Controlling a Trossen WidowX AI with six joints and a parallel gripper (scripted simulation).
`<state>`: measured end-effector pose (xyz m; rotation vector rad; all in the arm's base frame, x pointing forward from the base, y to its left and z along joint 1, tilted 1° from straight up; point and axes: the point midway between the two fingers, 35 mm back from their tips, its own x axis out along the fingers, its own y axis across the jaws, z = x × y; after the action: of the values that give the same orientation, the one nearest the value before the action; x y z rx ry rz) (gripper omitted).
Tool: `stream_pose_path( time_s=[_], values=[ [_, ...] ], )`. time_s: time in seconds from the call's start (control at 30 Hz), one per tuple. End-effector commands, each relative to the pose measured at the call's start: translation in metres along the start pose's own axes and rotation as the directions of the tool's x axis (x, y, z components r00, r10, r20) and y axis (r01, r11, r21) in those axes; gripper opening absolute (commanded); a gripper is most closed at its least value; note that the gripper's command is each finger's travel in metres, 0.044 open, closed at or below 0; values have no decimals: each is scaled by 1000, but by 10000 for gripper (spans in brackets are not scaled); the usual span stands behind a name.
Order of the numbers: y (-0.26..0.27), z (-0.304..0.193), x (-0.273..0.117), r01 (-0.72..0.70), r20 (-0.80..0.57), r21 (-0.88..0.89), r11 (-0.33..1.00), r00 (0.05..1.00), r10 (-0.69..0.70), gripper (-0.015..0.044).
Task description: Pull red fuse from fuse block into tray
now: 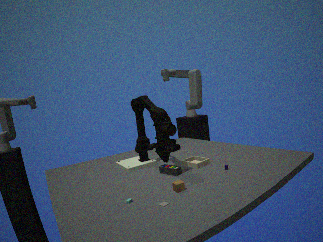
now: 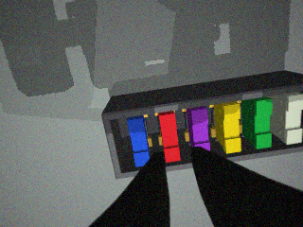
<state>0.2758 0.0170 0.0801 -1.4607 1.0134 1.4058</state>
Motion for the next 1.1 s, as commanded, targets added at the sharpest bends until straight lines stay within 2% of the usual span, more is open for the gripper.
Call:
stream_pose_path(
  time_s=[0.0, 1.07],
  values=[
    [1, 0, 5, -7, -1, -5, 1000, 1000, 7, 64],
    [1, 0, 22, -7, -1, -5, 1000, 1000, 7, 64]
  ],
)
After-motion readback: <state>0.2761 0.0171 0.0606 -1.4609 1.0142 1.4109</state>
